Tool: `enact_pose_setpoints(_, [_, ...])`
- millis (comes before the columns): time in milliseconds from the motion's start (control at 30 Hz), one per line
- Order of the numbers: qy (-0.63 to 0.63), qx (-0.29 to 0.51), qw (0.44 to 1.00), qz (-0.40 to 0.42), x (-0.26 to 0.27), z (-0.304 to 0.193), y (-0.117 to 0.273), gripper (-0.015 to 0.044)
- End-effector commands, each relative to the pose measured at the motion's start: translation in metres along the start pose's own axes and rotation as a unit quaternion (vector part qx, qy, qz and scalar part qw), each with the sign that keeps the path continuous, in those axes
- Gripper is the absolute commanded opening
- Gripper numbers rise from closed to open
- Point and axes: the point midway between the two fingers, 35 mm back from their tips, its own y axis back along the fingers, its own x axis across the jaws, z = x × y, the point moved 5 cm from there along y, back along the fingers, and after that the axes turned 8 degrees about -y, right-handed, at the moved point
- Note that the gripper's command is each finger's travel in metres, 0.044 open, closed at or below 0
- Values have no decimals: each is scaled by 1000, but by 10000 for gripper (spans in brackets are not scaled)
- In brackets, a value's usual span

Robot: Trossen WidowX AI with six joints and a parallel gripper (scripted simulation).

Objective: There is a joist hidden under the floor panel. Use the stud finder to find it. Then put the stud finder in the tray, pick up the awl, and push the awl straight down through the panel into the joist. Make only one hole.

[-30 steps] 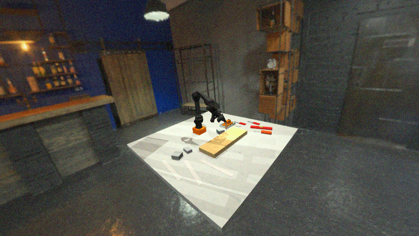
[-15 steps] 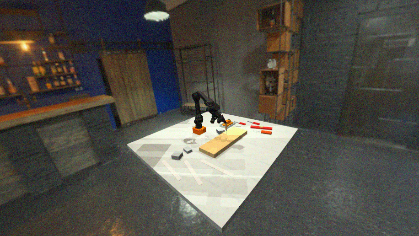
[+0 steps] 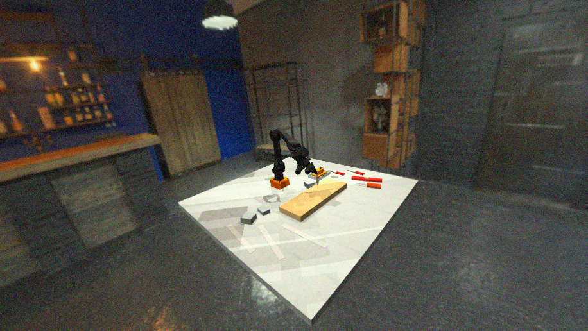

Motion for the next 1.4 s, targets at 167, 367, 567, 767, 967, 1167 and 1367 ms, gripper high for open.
enact_pose_setpoints(167, [1,-1,1000,1,2,7,-8,0])
enact_pose_setpoints(367, [1,-1,1000,1,3,14,-16,0])
enact_pose_setpoints(567, [1,-1,1000,1,3,21,-23,0])
enact_pose_setpoints(767, [1,-1,1000,1,3,25,-27,0])
enact_pose_setpoints(967, [1,-1,1000,1,3,25,-27,0])
enact_pose_setpoints(1167, [1,-1,1000,1,3,25,-27,0])
enact_pose_setpoints(1367, [1,-1,1000,1,3,25,-27,0])
